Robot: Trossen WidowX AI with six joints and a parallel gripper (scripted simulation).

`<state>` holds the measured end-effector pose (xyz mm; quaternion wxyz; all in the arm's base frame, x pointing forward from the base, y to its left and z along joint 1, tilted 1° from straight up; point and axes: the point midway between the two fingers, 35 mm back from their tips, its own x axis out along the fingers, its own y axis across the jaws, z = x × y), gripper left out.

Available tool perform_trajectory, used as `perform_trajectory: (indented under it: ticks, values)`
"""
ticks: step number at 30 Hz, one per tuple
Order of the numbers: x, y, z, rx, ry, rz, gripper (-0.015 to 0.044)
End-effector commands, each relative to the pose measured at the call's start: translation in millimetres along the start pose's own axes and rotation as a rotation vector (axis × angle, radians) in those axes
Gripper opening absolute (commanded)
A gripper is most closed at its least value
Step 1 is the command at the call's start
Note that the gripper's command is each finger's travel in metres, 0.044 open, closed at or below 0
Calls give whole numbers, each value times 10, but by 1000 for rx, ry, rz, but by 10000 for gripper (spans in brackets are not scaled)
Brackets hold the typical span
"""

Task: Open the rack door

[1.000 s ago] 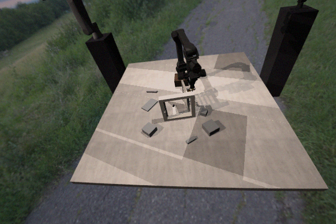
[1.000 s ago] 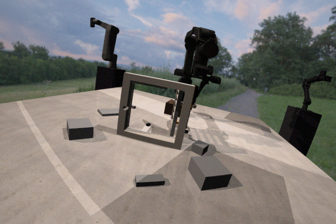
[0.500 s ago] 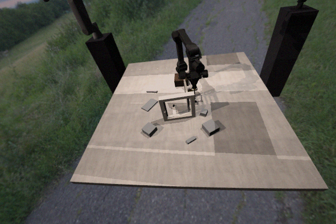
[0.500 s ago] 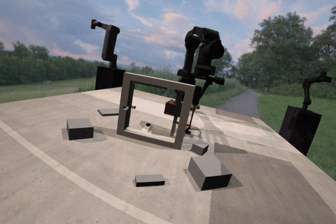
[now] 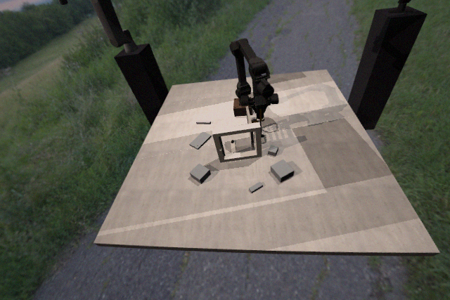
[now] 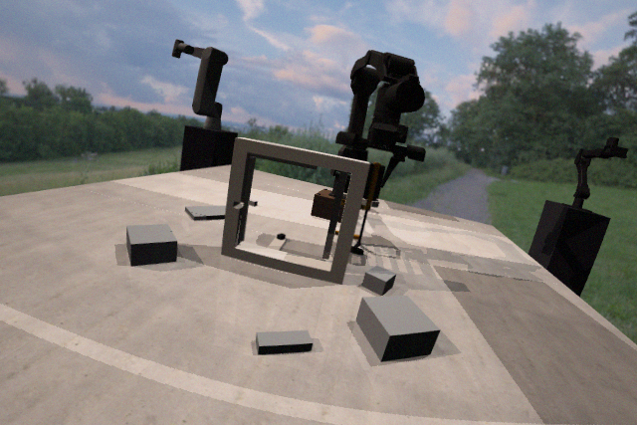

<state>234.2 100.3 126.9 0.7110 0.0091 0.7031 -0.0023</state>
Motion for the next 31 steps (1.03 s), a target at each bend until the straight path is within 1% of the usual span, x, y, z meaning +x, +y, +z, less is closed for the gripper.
perform_trajectory:
  ticks: [1,2,31]
  values:
    - [-3,-4,9,9,-4,-1,290]
    - [-3,-4,9,9,-4,-1,300]
    - [-336,9,26,9,-4,-1,300]
